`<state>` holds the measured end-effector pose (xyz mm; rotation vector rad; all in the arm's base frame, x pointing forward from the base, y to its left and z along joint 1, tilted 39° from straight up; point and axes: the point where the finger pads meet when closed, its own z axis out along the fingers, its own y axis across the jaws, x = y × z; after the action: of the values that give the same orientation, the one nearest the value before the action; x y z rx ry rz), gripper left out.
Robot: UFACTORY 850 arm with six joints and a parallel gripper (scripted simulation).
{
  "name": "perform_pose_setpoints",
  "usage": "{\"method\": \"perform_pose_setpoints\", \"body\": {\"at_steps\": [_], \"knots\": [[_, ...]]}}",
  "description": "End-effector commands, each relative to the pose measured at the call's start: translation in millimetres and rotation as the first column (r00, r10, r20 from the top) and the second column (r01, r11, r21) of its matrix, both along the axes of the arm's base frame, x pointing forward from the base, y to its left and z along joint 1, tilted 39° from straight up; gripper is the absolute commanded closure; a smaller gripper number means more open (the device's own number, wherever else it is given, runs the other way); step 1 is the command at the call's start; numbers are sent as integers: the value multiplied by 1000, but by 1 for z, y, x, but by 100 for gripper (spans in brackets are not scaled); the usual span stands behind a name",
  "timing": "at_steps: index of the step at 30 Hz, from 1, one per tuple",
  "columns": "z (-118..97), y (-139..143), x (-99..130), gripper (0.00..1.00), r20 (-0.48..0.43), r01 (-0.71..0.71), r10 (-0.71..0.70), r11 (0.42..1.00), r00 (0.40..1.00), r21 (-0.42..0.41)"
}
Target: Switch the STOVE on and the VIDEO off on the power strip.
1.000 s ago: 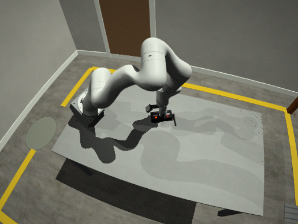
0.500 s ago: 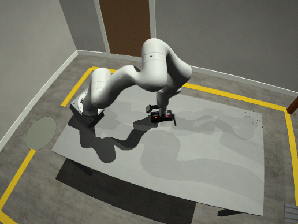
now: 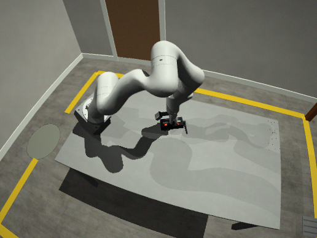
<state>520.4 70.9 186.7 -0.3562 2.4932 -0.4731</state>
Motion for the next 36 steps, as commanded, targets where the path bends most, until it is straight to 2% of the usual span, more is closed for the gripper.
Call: {"method": "perform_pose_setpoints", "body": {"at_steps": [1, 10, 23, 36], "knots": [[0, 0, 0, 100, -1, -1, 1, 1000, 1000, 0], [3, 1, -2, 100, -1, -1, 1, 1000, 1000, 0], [28, 10, -21, 100, -1, -1, 1, 1000, 1000, 0], [30, 10, -23, 100, -1, -1, 1, 1000, 1000, 0]]}}
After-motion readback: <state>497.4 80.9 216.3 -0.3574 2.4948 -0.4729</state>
